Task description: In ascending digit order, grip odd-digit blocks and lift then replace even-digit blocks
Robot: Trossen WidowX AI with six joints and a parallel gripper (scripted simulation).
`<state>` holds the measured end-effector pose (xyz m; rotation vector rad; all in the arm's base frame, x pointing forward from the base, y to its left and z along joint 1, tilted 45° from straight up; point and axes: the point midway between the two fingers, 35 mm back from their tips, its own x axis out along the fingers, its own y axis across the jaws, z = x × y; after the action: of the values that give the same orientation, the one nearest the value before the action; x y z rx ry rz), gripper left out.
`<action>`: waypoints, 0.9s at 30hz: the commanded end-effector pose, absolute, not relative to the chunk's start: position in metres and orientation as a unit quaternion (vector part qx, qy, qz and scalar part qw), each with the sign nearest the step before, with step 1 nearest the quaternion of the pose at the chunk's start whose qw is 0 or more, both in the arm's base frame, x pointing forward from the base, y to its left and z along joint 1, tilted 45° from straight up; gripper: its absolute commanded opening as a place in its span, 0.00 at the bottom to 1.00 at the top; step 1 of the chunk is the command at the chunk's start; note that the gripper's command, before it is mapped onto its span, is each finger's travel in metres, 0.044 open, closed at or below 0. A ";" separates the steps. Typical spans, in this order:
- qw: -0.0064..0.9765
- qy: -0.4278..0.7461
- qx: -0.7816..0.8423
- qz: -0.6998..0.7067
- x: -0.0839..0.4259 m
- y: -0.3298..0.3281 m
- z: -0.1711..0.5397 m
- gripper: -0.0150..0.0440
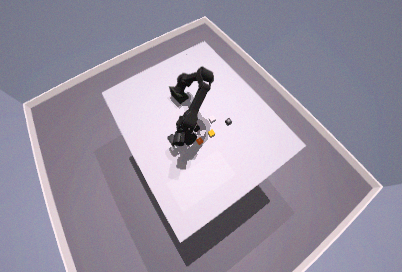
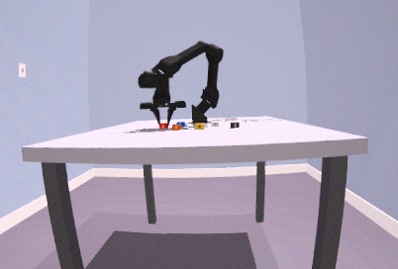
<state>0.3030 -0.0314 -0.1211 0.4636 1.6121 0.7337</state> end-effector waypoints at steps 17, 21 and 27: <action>0.609 0.697 0.204 0.317 0.303 -0.030 -0.122 0.93; 0.610 0.698 0.204 0.317 0.307 -0.047 -0.105 0.93; 0.610 0.698 0.204 0.317 0.310 -0.056 -0.095 0.89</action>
<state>0.3096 -0.0524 -0.0994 0.4781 1.6022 0.7245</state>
